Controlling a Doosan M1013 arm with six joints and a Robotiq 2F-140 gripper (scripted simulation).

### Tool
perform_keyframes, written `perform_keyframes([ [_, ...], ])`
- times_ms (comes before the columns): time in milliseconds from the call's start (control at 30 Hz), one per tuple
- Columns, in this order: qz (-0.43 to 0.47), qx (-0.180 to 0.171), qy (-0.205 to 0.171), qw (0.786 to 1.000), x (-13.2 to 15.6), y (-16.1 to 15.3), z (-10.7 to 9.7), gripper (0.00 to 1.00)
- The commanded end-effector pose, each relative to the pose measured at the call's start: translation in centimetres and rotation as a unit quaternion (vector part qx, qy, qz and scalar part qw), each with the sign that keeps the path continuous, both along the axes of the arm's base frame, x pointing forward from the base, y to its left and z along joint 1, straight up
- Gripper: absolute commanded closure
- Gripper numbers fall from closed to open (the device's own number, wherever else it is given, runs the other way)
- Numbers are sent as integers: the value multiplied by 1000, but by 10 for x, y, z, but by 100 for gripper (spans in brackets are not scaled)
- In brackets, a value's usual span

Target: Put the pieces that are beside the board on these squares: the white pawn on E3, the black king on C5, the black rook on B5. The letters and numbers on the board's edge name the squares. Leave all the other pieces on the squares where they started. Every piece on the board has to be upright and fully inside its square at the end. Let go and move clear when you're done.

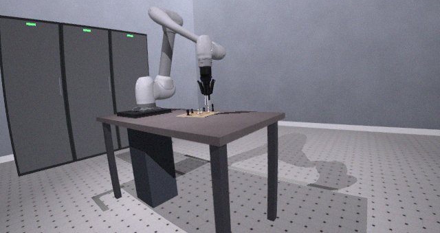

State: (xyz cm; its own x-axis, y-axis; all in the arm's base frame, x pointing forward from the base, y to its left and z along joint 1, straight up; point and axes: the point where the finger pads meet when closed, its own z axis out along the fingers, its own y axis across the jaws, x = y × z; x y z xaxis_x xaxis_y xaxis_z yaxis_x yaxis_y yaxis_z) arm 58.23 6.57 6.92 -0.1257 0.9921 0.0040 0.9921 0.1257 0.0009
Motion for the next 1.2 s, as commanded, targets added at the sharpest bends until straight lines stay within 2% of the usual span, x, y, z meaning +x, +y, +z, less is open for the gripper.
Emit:
perform_keyframes([
  [0, 0, 0, 0, 1000, 0, 0, -14, 100],
  [100, 0, 0, 0, 1000, 0, 0, -27, 100],
  [433, 0, 0, 0, 1000, 0, 0, -47, 100],
  [1167, 0, 0, 0, 1000, 0, 0, -49, 100],
])
